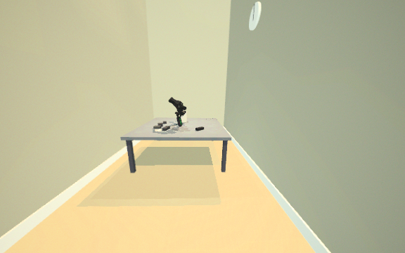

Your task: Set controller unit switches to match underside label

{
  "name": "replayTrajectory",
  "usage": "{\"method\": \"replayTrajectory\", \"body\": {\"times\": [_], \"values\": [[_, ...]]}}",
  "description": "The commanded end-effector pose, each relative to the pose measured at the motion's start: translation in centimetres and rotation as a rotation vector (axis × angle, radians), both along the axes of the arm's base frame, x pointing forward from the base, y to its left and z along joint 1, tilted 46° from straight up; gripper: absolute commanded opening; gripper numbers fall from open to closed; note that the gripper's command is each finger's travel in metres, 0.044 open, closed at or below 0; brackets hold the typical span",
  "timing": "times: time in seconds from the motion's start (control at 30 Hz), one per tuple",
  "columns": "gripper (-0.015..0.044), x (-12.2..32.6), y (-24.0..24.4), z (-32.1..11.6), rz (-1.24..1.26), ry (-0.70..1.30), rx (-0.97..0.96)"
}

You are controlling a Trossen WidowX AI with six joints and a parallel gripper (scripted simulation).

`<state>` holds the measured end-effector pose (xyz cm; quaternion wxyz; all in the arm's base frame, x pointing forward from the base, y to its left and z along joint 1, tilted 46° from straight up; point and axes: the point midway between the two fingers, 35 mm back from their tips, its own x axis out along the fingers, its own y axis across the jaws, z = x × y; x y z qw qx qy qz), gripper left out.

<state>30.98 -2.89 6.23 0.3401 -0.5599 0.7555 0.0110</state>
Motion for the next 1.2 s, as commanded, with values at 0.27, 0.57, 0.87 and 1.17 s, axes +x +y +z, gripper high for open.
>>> {"method": "replayTrajectory", "body": {"times": [0.27,0.57,0.87,1.17], "values": [[0.0338,0.6,0.6,-0.7,0.008,-0.019,0.032],[0.0338,1.0,1.0,-1.1,0.016,-0.027,0.051],[0.0338,1.4,1.4,-1.6,0.024,-0.036,0.069],[0.0338,1.7,1.8,-2.0,0.031,-0.044,0.087]]}}
